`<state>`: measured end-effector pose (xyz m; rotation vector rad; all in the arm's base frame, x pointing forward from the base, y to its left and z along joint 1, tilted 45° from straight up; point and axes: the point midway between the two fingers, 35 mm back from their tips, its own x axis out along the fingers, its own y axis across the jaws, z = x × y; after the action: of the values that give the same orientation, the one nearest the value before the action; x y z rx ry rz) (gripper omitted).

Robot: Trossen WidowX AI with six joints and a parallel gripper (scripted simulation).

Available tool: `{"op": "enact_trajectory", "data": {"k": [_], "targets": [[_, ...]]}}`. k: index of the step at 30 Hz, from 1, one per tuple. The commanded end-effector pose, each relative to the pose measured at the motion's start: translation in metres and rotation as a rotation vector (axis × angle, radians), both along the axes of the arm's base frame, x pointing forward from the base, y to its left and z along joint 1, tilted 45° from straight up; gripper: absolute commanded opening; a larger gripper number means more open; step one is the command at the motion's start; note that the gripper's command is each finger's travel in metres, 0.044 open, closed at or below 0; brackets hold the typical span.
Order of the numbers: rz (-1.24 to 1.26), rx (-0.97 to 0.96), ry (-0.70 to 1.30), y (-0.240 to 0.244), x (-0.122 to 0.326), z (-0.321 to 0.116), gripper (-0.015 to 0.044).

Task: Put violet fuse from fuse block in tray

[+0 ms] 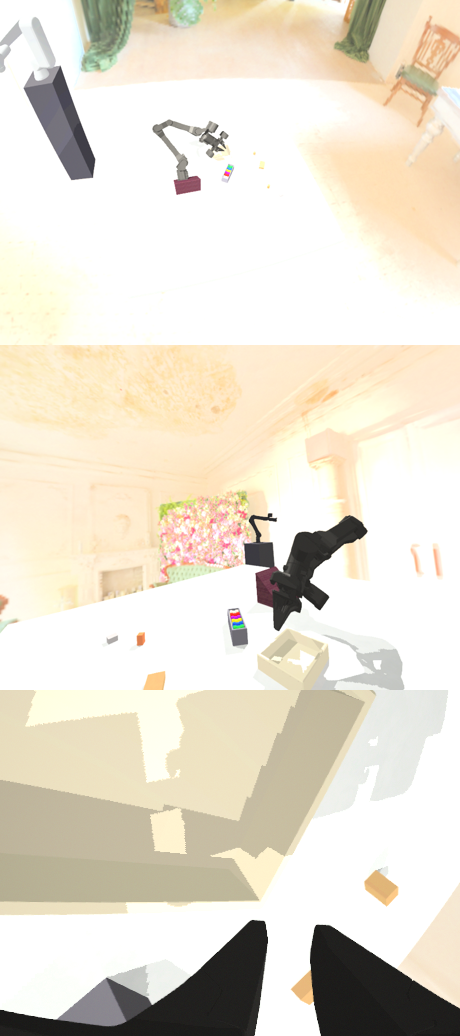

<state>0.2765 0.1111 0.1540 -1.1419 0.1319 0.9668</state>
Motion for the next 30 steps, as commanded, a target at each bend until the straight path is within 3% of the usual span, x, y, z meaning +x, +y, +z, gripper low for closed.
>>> {"op": "enact_trajectory", "data": {"k": [1,17,30], "targets": [[-0.525,0.302,0.812,-0.049,0.017,-0.053,0.0065],[-1.504,0.703,1.917,-0.122,0.015,-0.105,0.0065],[-1.535,0.712,1.949,-0.124,0.015,-0.106,0.0065]]}}
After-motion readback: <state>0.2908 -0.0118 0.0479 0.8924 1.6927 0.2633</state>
